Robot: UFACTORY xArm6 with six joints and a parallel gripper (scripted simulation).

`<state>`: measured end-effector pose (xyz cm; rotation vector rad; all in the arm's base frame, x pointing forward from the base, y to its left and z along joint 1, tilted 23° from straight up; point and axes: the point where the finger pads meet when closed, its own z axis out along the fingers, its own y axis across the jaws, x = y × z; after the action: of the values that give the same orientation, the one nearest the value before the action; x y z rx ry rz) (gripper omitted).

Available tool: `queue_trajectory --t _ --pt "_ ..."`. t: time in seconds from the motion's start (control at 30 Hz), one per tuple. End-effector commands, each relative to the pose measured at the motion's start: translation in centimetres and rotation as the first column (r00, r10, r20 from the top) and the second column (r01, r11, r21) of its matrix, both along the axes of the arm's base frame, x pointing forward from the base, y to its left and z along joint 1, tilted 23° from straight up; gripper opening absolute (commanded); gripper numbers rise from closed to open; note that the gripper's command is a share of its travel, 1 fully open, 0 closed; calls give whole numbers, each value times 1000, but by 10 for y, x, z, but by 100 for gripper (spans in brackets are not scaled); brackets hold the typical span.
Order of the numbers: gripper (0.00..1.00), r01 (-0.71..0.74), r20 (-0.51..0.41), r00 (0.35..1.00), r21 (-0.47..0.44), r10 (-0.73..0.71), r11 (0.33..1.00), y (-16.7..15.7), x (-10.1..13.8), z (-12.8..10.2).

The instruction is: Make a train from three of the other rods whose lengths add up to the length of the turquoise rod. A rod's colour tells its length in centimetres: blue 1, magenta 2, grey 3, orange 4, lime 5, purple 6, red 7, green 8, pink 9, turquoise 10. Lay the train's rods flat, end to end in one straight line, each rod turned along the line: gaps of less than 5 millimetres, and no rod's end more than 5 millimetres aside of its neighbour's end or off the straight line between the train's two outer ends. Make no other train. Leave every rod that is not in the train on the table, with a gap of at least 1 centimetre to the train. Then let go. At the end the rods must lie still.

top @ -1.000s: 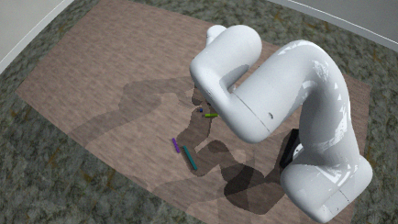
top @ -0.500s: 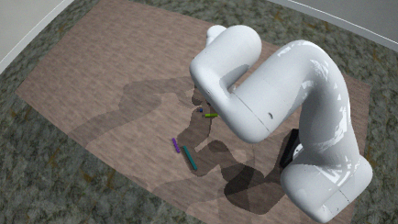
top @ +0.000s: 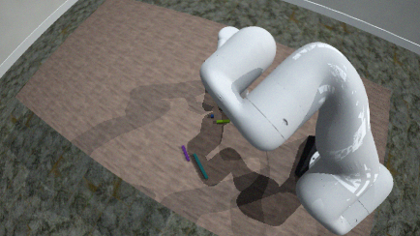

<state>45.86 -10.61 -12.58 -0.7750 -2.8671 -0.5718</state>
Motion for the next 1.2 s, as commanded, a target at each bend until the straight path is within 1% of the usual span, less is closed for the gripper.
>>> queue_trajectory --t 0.0,0.27,0.3,1.17 --pt "24 1 4 1000 -2 -1 1000 -1 2 1" --pt "24 1 4 1000 -2 -1 1000 -1 2 1" --pt "4 1 4 1000 -2 -1 1000 -1 2 1" --pt "4 1 4 1000 -2 -1 1000 -1 2 1"
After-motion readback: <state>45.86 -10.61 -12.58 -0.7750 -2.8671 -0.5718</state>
